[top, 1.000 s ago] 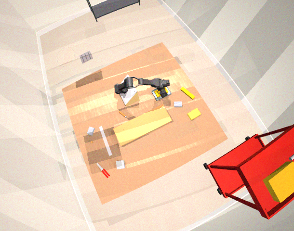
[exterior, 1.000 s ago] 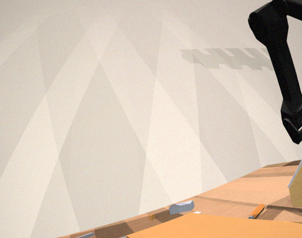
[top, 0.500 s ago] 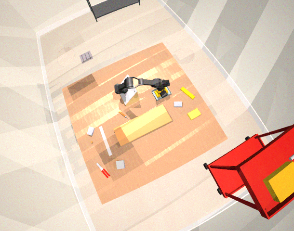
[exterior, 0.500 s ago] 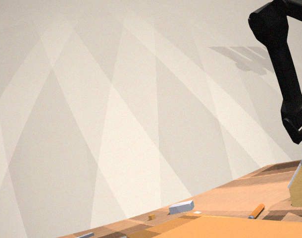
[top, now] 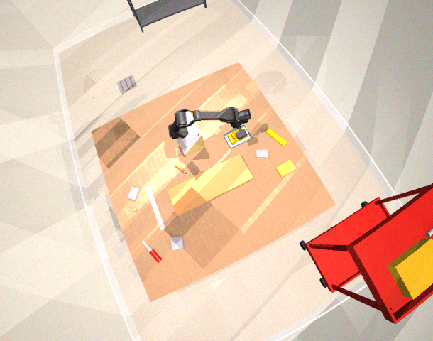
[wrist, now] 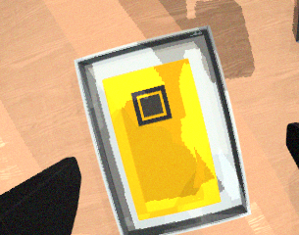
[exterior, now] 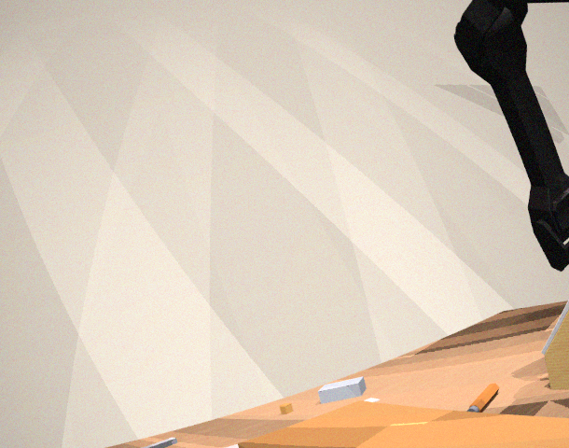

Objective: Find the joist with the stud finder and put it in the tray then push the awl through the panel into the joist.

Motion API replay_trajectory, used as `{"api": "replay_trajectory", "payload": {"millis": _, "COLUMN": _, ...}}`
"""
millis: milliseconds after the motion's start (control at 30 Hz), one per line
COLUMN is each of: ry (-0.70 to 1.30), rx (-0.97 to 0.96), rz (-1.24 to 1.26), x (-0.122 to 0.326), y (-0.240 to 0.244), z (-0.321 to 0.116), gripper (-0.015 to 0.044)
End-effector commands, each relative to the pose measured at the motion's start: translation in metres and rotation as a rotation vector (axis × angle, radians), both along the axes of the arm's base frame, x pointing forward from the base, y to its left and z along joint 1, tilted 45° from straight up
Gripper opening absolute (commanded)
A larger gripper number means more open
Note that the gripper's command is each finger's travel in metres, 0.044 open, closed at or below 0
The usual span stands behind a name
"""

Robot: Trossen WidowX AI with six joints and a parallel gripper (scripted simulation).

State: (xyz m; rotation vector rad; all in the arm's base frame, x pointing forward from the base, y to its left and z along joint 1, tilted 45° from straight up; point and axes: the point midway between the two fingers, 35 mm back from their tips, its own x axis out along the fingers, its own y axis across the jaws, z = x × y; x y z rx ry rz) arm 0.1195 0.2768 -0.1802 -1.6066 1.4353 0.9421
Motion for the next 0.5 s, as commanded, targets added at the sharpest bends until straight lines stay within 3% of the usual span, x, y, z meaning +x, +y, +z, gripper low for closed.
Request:
{"api": "replay_trajectory", "payload": {"millis": 0, "ry": -0.139, "rx": 0.032, "rz": -0.278, "x": 0.036, "y": -0.019, "z": 0.031, "gripper": 0.0440}}
{"api": "replay_trajectory", "payload": {"millis": 200, "ry": -0.427, "rx": 0.137, "rz": -0.846, "x": 0.093, "y": -0.062, "z": 0.096, "gripper": 0.0440}}
{"api": "replay_trajectory", "payload": {"millis": 467, "ry": -0.747, "rx": 0.244, "rz": -1.464, "x": 0.130, "y": -0.132, "z": 0.157, "gripper": 0.0440}}
